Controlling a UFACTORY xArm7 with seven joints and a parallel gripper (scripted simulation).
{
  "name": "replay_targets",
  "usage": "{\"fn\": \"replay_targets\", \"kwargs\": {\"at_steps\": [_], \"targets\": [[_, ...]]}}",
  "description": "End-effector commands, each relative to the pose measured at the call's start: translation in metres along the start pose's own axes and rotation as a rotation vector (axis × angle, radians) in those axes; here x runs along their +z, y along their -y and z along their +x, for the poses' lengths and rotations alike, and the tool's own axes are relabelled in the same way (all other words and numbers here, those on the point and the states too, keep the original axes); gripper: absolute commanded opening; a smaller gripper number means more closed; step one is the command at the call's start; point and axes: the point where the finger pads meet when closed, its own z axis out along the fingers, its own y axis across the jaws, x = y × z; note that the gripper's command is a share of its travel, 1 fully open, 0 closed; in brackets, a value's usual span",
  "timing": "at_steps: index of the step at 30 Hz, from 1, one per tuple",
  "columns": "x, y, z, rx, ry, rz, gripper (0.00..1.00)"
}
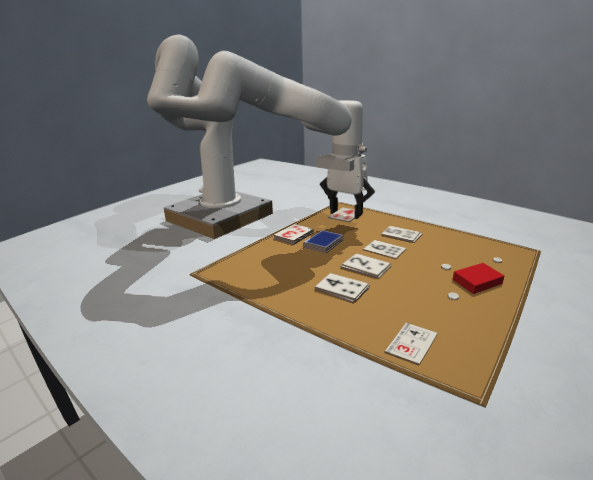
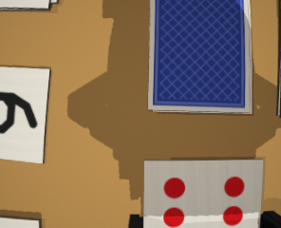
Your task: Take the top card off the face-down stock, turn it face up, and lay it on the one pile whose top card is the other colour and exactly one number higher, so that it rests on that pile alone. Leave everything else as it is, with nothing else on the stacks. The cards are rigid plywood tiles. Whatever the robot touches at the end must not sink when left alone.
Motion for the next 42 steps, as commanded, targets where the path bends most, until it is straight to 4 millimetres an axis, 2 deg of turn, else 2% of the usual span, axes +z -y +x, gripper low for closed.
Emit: {"fn": "replay_targets", "kwargs": {"at_steps": [1,9,20,22,37,39,42], "targets": [[-0.001,0.003,-0.001,-0.019,0.000,0.003,0.74],[-0.002,0.009,-0.002,-0.088,0.000,0.003,0.74],[-0.002,0.034,-0.009,-0.357,0.000,0.003,0.74],[-0.002,0.034,-0.009,-0.357,0.000,0.003,0.74],[-0.004,0.086,-0.022,-0.911,-0.001,0.003,0.74],[-0.004,0.086,-0.022,-0.911,-0.001,0.003,0.74],[-0.005,0.096,-0.024,-1.023,-0.001,0.003,0.74]]}}
